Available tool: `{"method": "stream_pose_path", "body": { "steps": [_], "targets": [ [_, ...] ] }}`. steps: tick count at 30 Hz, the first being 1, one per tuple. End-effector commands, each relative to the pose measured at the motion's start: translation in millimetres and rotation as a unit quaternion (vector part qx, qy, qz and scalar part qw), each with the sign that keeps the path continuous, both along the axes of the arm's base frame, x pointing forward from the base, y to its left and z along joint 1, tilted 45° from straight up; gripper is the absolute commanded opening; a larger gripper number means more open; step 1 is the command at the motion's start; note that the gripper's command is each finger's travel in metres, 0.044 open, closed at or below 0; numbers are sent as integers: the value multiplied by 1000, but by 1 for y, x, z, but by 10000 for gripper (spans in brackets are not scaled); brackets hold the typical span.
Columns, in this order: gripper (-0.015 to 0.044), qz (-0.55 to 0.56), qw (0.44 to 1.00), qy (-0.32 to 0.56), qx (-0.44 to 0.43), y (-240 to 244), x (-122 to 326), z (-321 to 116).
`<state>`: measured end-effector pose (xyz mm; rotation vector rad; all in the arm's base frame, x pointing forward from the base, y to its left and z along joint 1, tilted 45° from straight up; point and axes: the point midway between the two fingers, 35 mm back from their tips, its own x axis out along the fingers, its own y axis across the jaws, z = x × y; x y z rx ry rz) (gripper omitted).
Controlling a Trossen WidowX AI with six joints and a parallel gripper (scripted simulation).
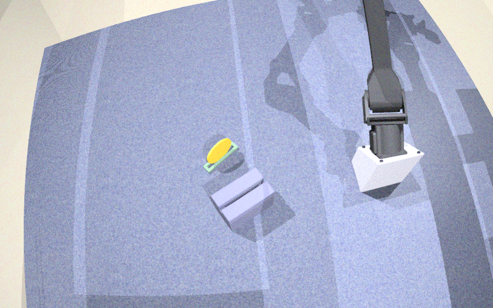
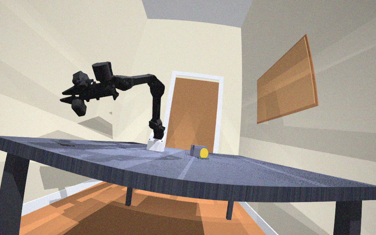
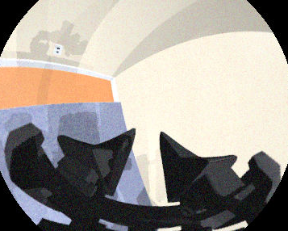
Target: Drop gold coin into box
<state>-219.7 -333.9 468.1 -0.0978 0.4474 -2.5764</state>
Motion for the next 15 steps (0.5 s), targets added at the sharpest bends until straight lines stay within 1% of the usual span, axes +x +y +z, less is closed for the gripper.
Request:
{"method": "stream_pose_path", "body": {
  "steps": [1, 7, 15],
  "targets": [
    [161, 67, 997, -12, 44, -31, 47, -25],
    [161, 184, 976, -20, 118, -66, 141, -65],
    [161, 349, 916, -3, 199, -76, 278, -108]
  ]
}}
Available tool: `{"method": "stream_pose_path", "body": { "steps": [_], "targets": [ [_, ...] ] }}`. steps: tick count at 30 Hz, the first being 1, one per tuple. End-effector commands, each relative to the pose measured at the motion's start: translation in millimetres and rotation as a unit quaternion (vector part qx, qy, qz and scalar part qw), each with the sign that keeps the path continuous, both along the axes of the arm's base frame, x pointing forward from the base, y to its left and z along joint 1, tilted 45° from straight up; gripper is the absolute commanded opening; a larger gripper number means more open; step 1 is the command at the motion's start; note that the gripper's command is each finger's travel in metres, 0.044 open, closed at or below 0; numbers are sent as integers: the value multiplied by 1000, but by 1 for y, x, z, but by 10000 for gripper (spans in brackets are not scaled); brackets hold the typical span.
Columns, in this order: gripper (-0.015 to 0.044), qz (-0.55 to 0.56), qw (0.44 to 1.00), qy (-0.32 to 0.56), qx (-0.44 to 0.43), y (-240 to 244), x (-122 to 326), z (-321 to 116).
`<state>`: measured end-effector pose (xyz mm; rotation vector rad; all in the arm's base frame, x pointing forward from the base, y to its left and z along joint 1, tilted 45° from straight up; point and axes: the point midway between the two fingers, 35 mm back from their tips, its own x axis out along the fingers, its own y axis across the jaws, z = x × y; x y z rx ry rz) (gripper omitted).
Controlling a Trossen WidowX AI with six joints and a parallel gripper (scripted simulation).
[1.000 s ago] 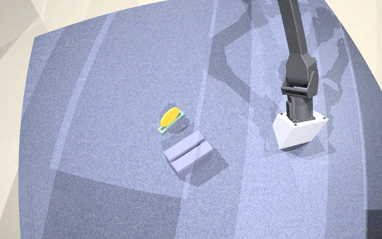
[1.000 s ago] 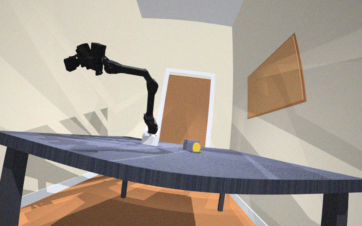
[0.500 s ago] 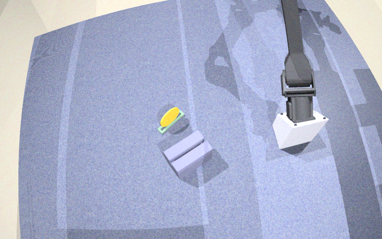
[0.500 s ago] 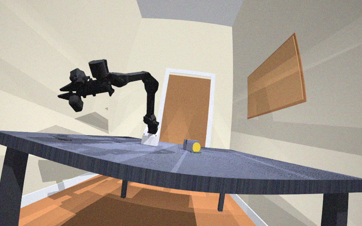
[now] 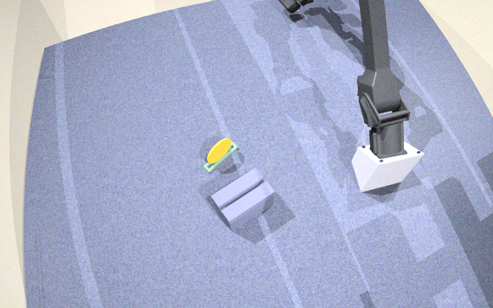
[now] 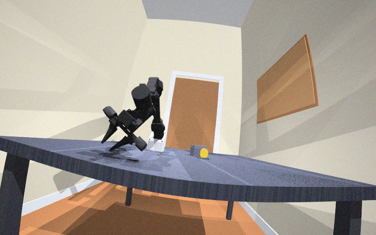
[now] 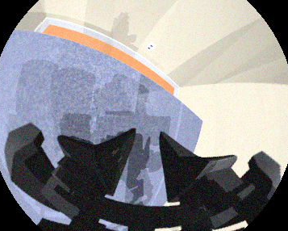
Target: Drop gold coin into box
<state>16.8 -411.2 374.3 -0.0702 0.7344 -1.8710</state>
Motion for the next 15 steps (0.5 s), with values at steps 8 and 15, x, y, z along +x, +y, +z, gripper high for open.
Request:
{"method": "stream_pose_path", "body": {
  "steps": [8, 15],
  "targets": [
    [161, 200, 976, 21, 84, 30, 157, -50],
    [161, 300, 935, 84, 171, 86, 239, -105]
  ]
}}
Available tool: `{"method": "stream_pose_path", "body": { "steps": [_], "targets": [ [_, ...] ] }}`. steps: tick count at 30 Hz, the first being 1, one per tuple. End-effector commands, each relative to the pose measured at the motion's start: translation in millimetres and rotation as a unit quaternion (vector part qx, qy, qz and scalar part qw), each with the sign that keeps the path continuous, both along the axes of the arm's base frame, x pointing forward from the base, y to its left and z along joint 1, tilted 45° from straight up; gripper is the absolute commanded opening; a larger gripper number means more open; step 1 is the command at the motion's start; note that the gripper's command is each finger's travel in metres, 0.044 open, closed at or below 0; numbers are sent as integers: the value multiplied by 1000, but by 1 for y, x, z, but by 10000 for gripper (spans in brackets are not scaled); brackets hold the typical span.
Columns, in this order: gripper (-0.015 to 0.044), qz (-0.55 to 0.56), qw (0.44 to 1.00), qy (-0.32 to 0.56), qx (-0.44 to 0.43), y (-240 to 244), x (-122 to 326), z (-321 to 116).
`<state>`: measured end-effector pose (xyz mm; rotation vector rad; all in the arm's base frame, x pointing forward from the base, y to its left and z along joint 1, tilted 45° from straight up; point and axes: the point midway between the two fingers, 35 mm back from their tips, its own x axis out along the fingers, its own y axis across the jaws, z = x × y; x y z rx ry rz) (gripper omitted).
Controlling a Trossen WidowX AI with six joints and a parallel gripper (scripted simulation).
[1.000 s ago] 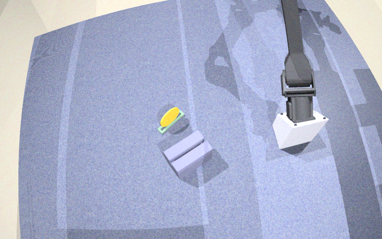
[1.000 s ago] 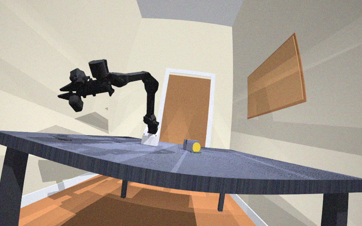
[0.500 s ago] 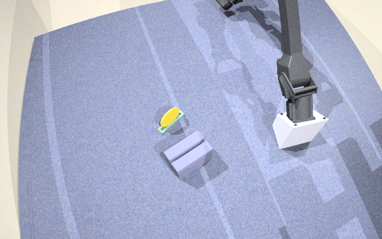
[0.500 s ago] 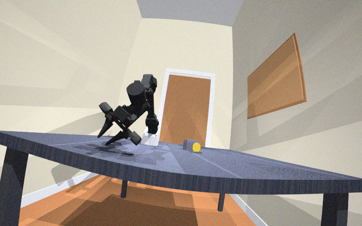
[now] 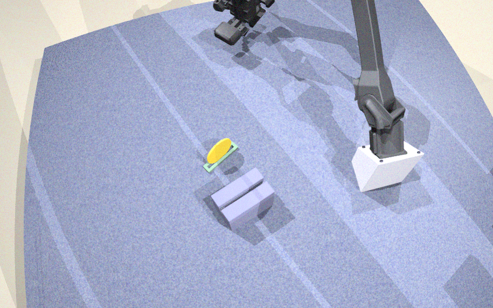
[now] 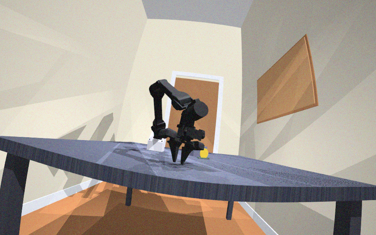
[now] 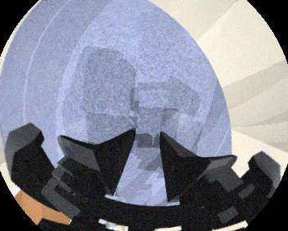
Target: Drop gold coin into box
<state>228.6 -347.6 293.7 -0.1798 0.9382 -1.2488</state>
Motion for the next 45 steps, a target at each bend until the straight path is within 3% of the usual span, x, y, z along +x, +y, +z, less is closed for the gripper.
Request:
{"method": "stream_pose_path", "body": {
  "steps": [1, 12, 23, 45],
  "targets": [
    [161, 59, 996, 49, 41, 34, 38, -33],
    [161, 273, 918, 261, 119, 188, 115, -116],
    [161, 420, 752, 503, 70, 340, 100, -171],
    [161, 422, 749, 506, 68, 304, 102, -210]
  ]
}}
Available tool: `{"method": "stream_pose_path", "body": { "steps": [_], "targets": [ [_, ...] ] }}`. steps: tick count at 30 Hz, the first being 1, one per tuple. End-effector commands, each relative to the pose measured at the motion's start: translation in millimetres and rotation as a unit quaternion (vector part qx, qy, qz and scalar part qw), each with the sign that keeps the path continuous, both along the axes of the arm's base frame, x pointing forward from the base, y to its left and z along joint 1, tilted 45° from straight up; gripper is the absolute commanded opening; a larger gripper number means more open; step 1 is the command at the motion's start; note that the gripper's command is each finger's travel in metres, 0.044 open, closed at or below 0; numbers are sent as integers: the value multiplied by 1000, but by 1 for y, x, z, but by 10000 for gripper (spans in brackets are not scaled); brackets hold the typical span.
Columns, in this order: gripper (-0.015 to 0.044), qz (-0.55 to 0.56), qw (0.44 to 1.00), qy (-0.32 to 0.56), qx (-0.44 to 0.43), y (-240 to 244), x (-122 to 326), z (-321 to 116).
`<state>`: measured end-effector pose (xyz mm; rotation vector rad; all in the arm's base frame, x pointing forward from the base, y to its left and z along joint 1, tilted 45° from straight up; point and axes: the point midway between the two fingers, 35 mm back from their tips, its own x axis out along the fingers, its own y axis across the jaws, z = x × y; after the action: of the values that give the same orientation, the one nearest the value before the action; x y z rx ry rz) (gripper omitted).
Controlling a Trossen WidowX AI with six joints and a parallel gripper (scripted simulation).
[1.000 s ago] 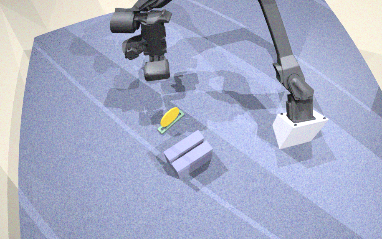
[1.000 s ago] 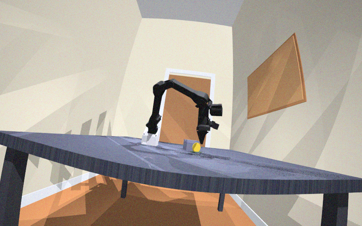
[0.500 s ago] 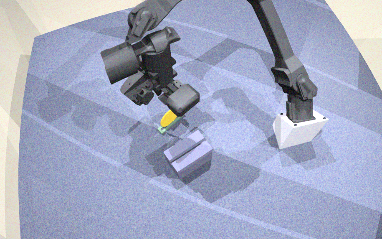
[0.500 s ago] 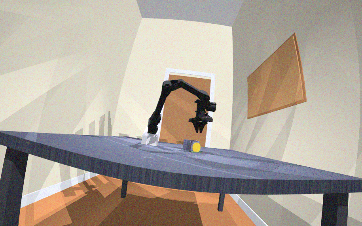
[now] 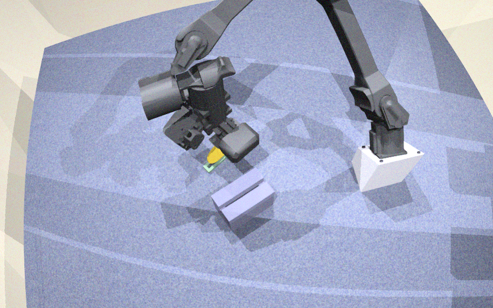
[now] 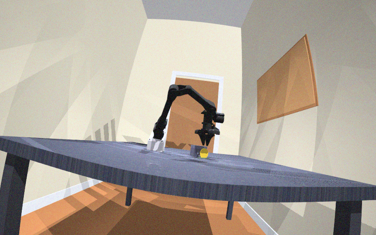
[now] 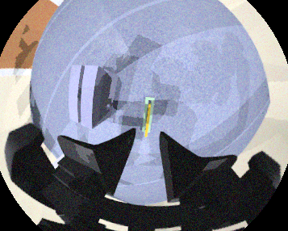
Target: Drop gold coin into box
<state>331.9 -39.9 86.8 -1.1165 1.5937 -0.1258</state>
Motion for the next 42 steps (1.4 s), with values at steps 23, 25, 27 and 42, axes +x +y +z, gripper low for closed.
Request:
{"method": "stream_pose_path", "body": {
  "steps": [23, 25, 27, 42],
  "targets": [
    [161, 0, 1000, 3, -1, -29, 3, -30],
    [161, 0, 1000, 3, -2, -31, 4, -32],
    [161, 0, 1000, 3, -2, -33, 4, -34],
    [161, 0, 1000, 3, -4, -50, 4, -50]
  ]
}}
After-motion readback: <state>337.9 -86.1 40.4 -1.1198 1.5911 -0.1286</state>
